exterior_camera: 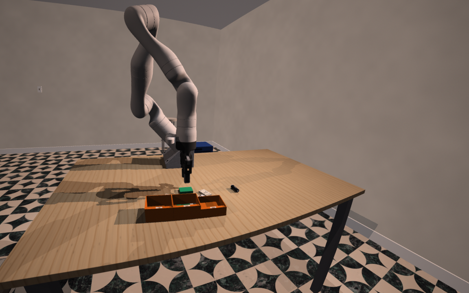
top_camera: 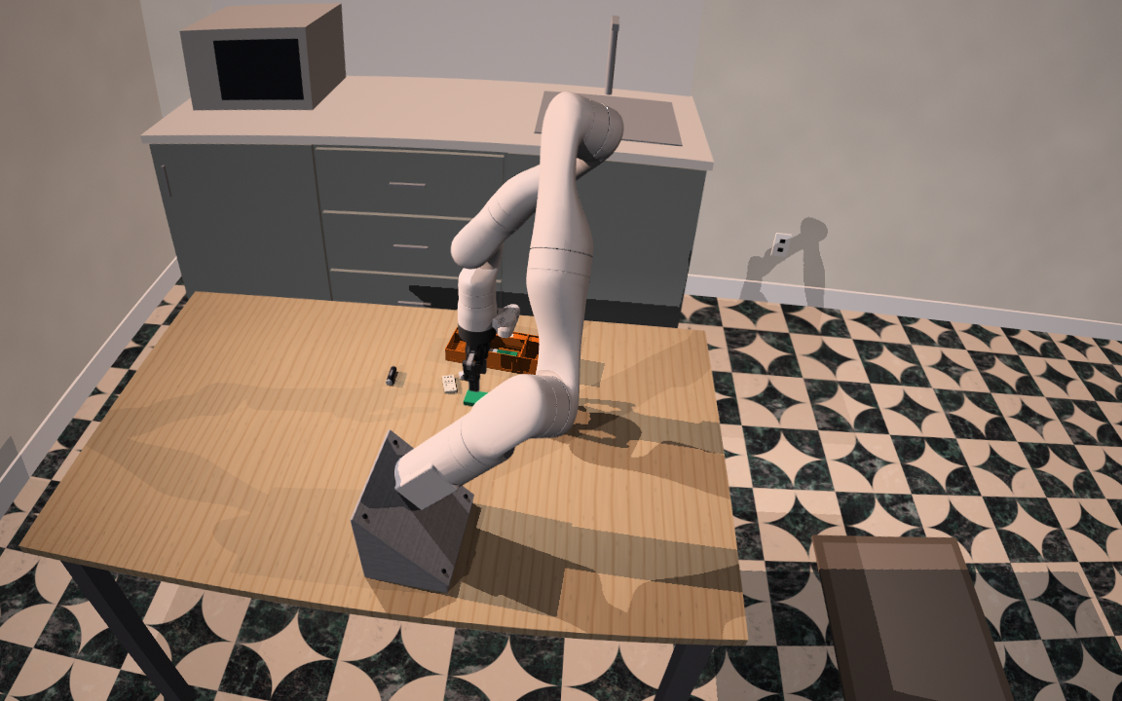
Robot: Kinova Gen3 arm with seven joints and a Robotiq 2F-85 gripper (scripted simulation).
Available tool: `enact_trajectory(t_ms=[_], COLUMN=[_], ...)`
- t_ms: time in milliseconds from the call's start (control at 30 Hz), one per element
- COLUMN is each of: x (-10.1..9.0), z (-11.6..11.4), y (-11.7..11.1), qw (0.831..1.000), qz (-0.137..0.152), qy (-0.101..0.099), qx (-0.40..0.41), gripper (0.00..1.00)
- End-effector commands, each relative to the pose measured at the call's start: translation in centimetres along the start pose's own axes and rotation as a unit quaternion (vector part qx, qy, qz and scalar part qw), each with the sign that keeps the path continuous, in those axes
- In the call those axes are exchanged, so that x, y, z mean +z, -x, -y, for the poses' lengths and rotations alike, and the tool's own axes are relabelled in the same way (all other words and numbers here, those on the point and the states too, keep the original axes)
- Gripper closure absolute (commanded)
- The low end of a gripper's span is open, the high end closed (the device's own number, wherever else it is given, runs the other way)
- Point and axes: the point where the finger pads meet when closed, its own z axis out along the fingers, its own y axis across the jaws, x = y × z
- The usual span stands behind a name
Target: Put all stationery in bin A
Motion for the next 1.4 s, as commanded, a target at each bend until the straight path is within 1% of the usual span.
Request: enact_trajectory(t_ms=[0, 200, 733, 1000, 1367], x=[1.4, 3.6, 3.5, 4.6, 4.6], z=[-0.3, -0.5, -0.3, -0.2, -0.3], y=[-0.1, -0.1, 0.0, 0.0, 0.0], qw=[1.000, 1.000, 1.000, 1.000, 1.000], qz=[-0.003, -0.003, -0.005, -0.002, -0.003], qy=[0.003, 0.003, 0.003, 0.002, 0.003], qx=[0.000, 0.000, -0.005, 0.000, -0.002], gripper=[0.45, 0.45, 0.45, 0.45, 0.45])
